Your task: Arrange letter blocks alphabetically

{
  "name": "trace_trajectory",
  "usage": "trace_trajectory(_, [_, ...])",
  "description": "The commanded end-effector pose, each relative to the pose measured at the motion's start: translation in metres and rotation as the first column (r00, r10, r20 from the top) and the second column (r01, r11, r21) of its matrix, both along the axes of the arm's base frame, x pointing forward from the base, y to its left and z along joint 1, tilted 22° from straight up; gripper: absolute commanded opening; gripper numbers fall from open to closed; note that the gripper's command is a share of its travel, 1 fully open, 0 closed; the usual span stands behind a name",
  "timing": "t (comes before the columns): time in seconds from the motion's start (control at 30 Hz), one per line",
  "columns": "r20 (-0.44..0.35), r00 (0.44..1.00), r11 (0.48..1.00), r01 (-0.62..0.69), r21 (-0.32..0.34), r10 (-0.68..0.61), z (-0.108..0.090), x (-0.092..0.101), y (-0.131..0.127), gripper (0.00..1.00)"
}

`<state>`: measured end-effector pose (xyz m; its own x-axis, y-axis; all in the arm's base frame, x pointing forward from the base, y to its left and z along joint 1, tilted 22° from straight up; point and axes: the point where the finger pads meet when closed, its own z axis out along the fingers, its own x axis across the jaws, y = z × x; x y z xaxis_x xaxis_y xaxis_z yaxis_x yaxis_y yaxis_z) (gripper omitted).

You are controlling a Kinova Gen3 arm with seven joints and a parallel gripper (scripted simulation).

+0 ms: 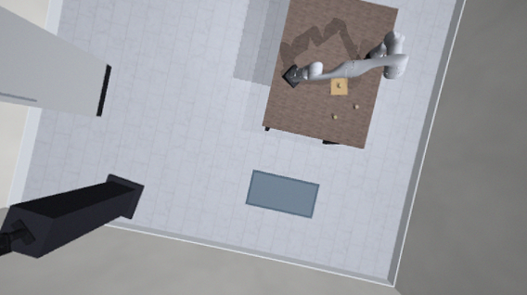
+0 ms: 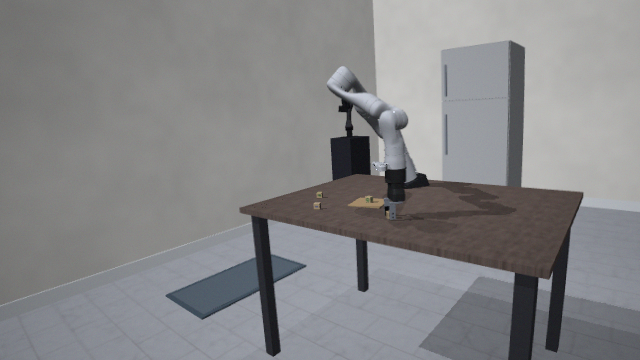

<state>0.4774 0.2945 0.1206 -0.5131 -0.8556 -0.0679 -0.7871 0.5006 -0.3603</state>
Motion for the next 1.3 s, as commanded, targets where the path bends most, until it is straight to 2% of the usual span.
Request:
trace_trajectory(0.0, [0.006, 1.0, 1.0, 0.0, 0.004, 0.0, -0.001, 0.0017, 0.0008, 1.0])
trace_trajectory(0.93, [0.006, 1.0, 1.0, 0.0, 0.004, 0.0, -0.001, 0.0017, 0.0008, 1.0])
trace_trajectory(0.97, [0.006, 1.0, 1.0, 0.0, 0.004, 0.0, -0.001, 0.0017, 0.0008, 0.79])
trace_trajectory(1.27, [0.006, 1.0, 1.0, 0.0, 0.004, 0.0, -0.001, 0.0017, 0.0008, 0.79])
